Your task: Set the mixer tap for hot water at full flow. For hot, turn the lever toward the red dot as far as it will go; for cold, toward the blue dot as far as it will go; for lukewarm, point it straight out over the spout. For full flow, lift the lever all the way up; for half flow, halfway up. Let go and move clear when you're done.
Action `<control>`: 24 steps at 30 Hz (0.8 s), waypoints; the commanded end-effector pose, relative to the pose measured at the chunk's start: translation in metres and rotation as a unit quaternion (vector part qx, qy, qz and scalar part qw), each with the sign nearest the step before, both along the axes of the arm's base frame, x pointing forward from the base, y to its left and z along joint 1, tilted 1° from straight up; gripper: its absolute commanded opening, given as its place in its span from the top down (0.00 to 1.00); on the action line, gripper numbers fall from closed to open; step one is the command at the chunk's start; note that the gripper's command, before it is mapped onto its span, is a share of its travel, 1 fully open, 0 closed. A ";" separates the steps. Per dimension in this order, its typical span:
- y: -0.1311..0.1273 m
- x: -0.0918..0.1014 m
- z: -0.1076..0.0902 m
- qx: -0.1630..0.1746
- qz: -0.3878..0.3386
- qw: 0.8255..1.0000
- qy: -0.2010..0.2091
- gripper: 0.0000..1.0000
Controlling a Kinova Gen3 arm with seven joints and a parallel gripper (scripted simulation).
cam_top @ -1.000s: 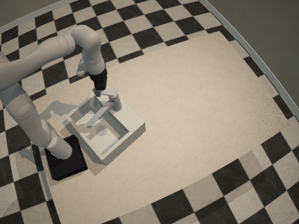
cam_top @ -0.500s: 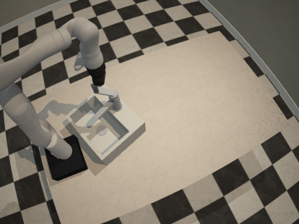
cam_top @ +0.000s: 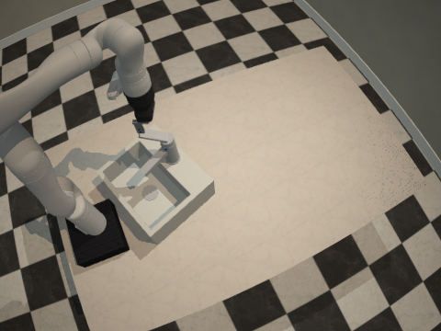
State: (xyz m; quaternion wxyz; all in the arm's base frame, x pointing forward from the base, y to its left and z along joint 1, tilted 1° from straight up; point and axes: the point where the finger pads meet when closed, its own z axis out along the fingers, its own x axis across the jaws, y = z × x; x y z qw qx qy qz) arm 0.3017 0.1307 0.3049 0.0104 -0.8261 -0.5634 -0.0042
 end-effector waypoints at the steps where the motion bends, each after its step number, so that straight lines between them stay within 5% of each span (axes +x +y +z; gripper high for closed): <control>1: 0.000 0.000 0.001 0.000 0.000 1.000 -0.001 0.00; 3: 0.000 0.000 0.001 0.000 0.000 1.000 -0.001 0.00; 4: 0.000 0.000 0.001 0.000 0.000 1.000 -0.001 1.00; 24: 0.000 0.000 0.001 0.000 0.000 1.000 -0.001 1.00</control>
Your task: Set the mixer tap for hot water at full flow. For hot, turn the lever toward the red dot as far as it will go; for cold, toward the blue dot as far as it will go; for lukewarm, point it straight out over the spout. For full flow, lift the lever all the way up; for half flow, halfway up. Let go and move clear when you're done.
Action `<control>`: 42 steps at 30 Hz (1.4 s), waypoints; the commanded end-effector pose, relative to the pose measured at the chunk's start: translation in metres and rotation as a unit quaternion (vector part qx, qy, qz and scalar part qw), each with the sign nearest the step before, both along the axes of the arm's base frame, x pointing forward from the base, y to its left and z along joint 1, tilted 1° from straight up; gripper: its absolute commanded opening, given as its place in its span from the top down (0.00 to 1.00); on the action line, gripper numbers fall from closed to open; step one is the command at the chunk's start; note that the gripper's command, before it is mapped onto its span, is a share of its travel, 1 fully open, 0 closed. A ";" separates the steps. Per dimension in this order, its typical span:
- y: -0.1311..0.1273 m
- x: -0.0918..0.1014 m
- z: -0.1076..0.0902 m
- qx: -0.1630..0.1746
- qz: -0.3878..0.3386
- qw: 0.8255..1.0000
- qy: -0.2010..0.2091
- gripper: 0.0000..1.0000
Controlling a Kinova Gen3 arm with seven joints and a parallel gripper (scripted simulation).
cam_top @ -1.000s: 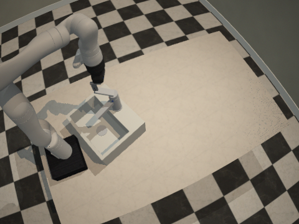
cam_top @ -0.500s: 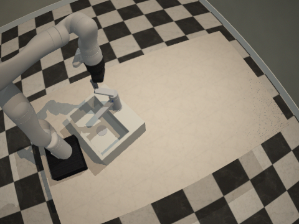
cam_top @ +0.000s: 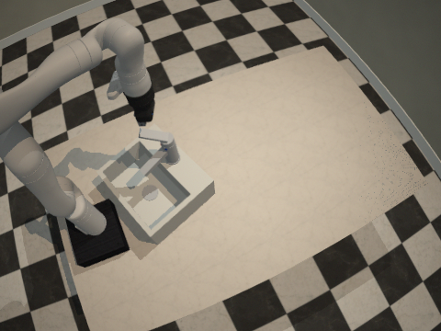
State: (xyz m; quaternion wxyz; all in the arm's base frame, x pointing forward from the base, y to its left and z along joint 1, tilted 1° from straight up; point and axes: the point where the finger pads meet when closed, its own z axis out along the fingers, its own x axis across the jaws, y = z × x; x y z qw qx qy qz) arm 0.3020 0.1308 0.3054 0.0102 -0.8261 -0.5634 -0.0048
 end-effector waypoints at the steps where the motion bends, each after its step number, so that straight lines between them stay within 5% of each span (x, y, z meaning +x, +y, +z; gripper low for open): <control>1: 0.000 0.000 0.000 0.000 0.000 1.000 -0.001 1.00; 42: -0.002 -0.003 0.001 0.000 0.063 0.998 -0.002 1.00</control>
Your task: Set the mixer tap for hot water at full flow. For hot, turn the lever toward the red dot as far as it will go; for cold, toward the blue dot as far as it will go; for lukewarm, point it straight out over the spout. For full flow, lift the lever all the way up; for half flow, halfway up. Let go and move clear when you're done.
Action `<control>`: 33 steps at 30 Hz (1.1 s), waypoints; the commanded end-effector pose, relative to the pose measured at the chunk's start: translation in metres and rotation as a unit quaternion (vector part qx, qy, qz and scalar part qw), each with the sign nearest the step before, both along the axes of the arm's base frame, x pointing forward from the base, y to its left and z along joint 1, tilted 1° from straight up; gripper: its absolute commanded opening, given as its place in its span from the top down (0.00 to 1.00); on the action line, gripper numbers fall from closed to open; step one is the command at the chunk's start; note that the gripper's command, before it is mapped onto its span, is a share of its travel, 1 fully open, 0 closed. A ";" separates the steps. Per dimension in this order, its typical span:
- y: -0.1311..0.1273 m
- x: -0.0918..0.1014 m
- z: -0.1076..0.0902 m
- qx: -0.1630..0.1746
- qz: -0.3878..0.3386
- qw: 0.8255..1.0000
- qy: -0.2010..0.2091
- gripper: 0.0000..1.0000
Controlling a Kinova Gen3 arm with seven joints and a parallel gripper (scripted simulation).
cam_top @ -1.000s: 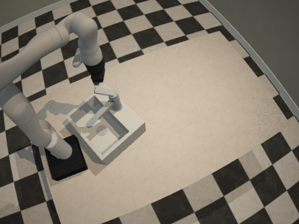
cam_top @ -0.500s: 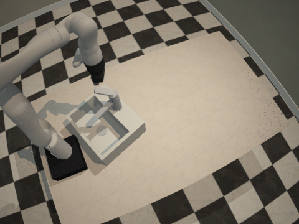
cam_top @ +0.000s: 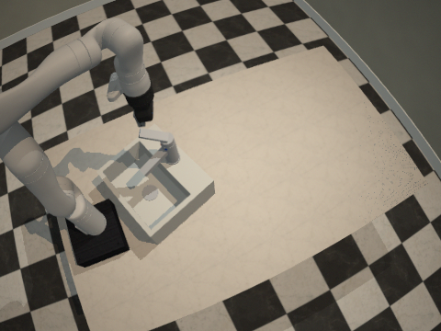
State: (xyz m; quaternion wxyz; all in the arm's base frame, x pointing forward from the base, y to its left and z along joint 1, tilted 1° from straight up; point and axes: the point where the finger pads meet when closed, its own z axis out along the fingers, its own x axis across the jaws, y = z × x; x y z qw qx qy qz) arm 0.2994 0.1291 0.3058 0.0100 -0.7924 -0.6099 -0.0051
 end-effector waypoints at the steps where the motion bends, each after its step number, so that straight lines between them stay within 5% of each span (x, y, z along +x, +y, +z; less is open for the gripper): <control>1: 0.000 0.000 0.001 0.000 0.012 1.000 -0.001 1.00; 20: -0.005 -0.005 0.002 0.001 0.153 0.988 -0.004 1.00; 33: -0.012 -0.009 0.003 0.002 0.333 0.943 -0.008 1.00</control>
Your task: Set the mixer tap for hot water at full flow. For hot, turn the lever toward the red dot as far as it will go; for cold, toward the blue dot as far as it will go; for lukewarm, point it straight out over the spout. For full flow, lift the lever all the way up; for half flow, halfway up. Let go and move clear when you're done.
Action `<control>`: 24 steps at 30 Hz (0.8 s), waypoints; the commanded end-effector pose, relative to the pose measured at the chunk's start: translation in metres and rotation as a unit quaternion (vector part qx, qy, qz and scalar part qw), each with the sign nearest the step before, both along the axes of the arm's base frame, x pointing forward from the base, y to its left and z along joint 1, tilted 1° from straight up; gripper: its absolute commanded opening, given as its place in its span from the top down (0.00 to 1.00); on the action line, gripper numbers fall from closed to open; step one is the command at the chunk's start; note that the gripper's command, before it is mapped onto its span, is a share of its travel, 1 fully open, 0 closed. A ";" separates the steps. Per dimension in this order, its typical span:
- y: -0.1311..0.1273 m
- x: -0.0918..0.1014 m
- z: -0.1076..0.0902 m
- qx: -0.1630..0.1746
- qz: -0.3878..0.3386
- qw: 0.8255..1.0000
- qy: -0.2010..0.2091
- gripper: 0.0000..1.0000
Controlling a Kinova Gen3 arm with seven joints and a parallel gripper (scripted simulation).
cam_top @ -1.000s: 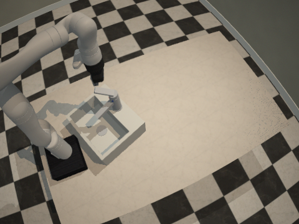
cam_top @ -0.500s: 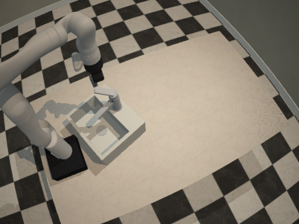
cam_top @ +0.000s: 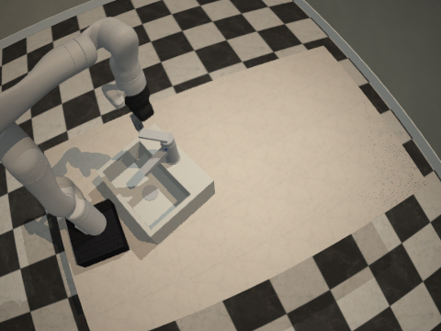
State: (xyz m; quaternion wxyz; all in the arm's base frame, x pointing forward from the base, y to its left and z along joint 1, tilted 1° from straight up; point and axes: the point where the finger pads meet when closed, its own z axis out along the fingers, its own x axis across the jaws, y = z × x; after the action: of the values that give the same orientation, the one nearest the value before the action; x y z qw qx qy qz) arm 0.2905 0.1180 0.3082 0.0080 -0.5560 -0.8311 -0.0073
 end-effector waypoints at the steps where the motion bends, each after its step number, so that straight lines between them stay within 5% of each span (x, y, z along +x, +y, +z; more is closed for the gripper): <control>1: -0.001 0.000 0.001 0.001 0.031 1.000 -0.002 1.00; 11: -0.005 -0.001 0.002 0.002 0.168 0.986 -0.005 1.00; 24: -0.009 0.001 0.004 0.003 0.365 0.931 -0.009 1.00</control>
State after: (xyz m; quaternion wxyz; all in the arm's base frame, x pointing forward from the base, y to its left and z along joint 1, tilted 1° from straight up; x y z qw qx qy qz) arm 0.2913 0.1097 0.3111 0.0051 -0.2304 -0.9730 -0.0096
